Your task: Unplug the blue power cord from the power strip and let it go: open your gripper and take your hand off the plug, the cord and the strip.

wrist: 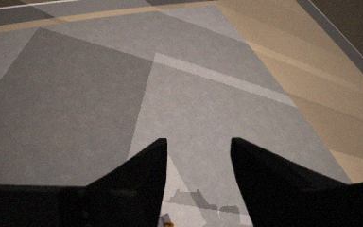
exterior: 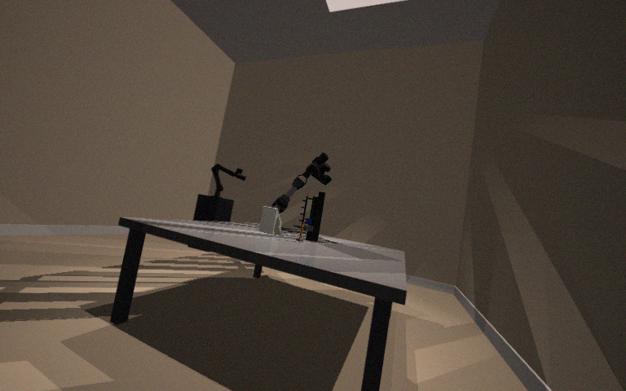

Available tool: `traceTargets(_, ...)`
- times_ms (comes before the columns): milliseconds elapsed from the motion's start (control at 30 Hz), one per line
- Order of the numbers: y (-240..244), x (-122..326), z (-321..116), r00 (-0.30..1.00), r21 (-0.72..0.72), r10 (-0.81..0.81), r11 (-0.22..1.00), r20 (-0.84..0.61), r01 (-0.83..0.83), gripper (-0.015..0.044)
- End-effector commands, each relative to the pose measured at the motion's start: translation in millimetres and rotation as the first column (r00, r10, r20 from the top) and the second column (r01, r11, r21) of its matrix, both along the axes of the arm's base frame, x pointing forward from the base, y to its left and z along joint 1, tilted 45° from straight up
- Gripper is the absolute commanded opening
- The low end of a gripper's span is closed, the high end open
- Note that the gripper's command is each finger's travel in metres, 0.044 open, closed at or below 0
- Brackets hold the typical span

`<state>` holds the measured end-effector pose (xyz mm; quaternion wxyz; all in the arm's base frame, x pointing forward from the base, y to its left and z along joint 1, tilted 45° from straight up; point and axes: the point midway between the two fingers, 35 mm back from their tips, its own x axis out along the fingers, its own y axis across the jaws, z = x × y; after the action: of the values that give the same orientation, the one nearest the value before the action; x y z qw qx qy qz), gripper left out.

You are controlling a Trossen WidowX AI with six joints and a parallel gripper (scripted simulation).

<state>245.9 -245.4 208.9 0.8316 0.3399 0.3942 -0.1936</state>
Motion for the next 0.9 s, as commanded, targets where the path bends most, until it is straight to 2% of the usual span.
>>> traceTargets(0, 20.5, 6.0, -49.3, 0.989, 0.263, -0.098, 0.957, -0.114, 0.125, 0.016)
traceTargets(133, 36.1, 8.9, -81.2, 0.963, 0.42, -0.153, 0.876, -0.221, 0.236, 0.016)
traceTargets(267, 72.9, 9.7, -137.9, 0.851, 0.612, -0.2, 0.618, -0.485, 0.494, 0.016)
traceTargets(367, 97.8, 5.5, -166.4, 0.736, 0.619, -0.178, 0.434, -0.653, 0.654, 0.016)
traceTargets(467, 121.3, -1.0, -188.8, 0.598, 0.553, -0.127, 0.27, -0.791, 0.788, 0.016)
traceTargets(867, 125.7, -2.4, -192.5, 0.57, 0.534, -0.115, 0.241, -0.814, 0.811, 0.016)
